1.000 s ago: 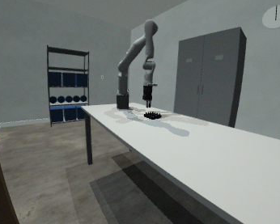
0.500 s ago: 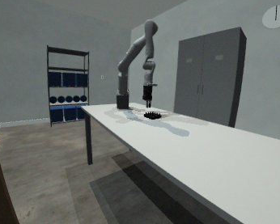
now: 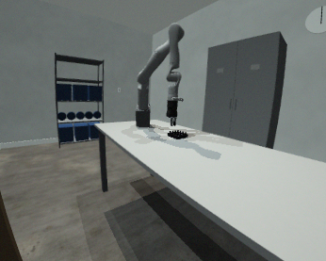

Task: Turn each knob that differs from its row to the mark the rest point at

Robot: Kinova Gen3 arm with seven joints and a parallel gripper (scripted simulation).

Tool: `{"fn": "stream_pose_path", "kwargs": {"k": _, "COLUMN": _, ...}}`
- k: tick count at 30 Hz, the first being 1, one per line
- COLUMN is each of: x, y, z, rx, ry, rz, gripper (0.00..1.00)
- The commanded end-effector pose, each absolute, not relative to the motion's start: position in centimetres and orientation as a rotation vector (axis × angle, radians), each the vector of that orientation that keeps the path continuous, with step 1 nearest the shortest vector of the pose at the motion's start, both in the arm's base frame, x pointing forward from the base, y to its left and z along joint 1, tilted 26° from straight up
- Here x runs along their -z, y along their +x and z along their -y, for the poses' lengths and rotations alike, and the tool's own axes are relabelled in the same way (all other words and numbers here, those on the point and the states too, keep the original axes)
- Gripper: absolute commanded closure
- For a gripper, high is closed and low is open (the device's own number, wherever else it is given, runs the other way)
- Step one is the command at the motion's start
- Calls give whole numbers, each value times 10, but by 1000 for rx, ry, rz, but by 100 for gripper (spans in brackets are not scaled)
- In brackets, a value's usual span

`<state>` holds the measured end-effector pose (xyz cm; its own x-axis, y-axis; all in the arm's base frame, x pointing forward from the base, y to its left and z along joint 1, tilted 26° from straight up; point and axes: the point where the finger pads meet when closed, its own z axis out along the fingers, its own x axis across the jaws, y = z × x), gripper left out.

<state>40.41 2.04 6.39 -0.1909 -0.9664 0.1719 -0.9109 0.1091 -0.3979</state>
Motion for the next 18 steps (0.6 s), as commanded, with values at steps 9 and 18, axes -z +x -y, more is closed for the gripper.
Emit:
{"fn": "stream_pose_path", "kwargs": {"k": 9, "x": -57, "y": 407, "z": -17, "rx": 642, "ry": -1904, "rz": -2244, "gripper": 54}}
{"fn": "stream_pose_path", "kwargs": {"k": 18, "x": -49, "y": 410, "z": -15, "rx": 642, "ry": -1904, "rz": -2244, "gripper": 54}}
